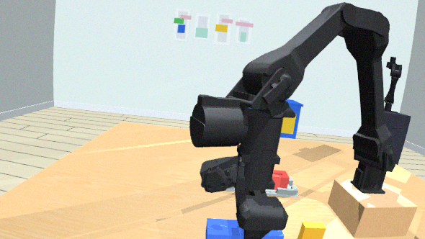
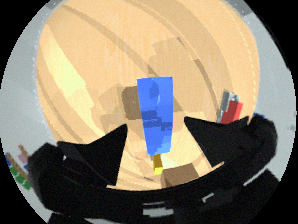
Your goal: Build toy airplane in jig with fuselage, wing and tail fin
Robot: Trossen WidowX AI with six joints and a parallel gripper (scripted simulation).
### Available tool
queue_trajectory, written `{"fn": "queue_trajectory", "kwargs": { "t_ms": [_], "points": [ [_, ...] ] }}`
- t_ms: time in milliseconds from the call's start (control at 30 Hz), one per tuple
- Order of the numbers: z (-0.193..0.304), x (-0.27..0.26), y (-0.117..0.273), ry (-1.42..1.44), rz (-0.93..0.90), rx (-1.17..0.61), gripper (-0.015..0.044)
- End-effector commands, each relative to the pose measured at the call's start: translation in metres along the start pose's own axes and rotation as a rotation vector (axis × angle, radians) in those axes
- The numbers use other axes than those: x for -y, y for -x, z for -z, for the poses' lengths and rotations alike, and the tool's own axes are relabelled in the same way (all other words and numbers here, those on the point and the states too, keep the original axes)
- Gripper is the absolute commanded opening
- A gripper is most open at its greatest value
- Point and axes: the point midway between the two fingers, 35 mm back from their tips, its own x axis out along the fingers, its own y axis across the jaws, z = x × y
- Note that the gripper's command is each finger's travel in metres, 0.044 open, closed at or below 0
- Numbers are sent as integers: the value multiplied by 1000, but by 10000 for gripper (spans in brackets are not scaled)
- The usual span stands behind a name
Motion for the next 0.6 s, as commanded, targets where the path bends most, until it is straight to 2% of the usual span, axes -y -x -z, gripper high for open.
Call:
{"fn": "queue_trajectory", "kwargs": {
  "t_ms": [0, 367, 567],
  "points": [
    [2, 1, -10, 1, 7, -11, 440],
    [3, 2, -25, 1, 7, -11, 440],
    [3, 2, -25, 1, 7, -11, 282]
  ]
}}
